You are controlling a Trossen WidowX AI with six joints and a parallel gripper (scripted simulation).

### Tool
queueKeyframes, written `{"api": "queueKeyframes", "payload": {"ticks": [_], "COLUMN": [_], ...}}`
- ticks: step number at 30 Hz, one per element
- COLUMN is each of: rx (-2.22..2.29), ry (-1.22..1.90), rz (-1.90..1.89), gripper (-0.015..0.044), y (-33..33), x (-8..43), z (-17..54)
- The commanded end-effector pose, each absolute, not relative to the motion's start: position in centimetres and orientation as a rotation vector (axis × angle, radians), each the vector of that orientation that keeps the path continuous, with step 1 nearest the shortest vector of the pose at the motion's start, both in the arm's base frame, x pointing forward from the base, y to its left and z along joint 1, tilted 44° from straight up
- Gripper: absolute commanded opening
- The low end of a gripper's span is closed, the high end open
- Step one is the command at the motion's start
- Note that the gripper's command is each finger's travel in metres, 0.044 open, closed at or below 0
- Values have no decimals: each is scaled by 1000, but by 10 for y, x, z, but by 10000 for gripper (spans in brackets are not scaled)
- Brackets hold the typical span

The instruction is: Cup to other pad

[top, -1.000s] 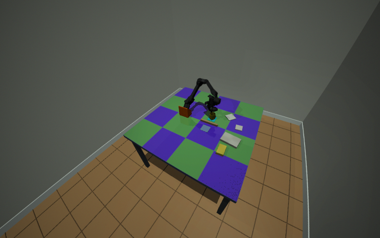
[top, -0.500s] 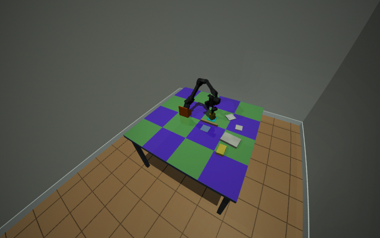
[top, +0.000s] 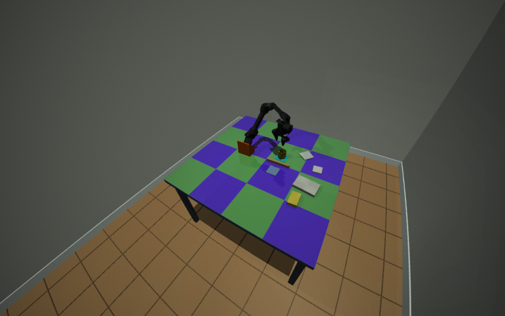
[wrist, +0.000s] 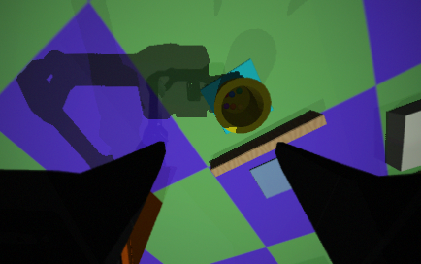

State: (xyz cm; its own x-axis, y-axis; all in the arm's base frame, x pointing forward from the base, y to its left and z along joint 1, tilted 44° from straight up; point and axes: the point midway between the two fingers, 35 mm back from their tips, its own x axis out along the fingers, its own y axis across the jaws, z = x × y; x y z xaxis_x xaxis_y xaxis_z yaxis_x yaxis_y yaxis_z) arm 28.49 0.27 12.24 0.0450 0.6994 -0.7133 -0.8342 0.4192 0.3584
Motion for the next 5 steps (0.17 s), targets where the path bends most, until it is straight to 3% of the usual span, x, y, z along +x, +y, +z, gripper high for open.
{"api": "queueKeyframes", "payload": {"ticks": [1, 5], "rx": [-182, -170], "ry": [968, 971], "rz": [1180, 1179], "gripper": [440, 440], "y": [-1, 2], "x": [285, 285], "z": [126, 123]}}
